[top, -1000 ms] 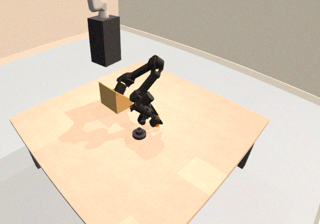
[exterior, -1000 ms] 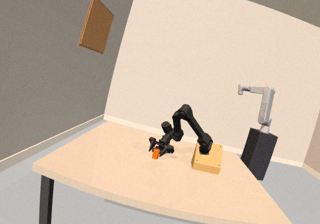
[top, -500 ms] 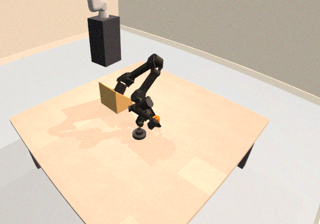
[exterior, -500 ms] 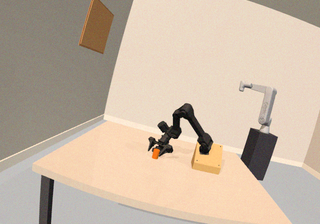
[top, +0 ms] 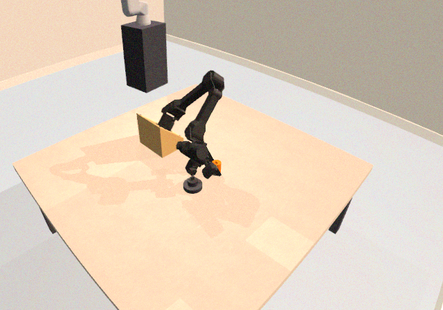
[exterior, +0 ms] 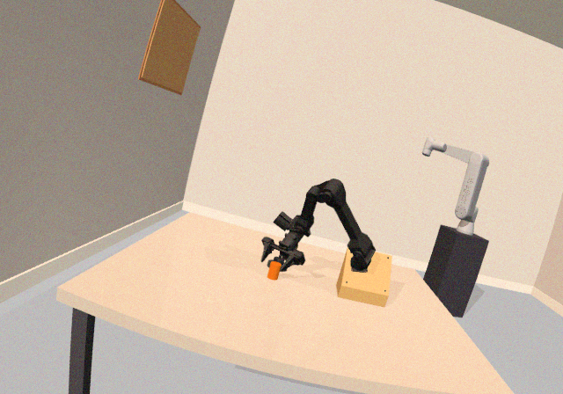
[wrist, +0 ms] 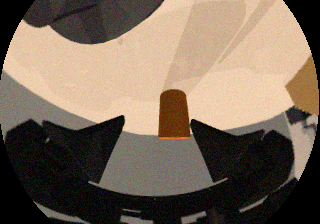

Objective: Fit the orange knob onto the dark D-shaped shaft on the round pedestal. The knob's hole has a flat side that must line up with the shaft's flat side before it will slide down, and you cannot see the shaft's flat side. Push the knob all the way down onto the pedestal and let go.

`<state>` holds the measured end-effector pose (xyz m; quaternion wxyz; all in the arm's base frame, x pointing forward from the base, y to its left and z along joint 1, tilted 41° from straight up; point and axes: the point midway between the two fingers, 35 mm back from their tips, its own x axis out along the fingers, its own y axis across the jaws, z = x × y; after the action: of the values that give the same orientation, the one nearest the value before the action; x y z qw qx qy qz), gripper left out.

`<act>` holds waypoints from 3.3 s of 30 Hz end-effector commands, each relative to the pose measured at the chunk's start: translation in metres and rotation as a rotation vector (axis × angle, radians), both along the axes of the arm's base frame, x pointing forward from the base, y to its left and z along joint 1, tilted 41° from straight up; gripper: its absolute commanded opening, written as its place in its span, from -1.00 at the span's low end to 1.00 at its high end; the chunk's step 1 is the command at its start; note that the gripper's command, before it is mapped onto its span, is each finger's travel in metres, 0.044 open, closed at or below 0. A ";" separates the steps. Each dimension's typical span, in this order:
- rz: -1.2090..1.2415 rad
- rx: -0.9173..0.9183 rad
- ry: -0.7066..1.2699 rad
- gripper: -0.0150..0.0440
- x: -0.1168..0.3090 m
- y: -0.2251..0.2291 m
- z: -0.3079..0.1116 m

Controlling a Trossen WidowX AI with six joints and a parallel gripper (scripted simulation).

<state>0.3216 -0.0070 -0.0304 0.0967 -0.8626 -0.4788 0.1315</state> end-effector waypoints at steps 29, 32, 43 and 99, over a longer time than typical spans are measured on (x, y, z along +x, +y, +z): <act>0.137 -0.134 0.106 1.00 -0.011 -0.017 0.078; 0.235 -0.387 0.274 1.00 -0.012 -0.023 0.083; 0.250 -0.617 0.404 1.00 -0.012 -0.037 0.094; 1.168 -1.091 -1.473 1.00 -0.008 -0.014 0.067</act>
<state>0.3130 -0.0233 0.0416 -0.6889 -0.2907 -0.6336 -0.1985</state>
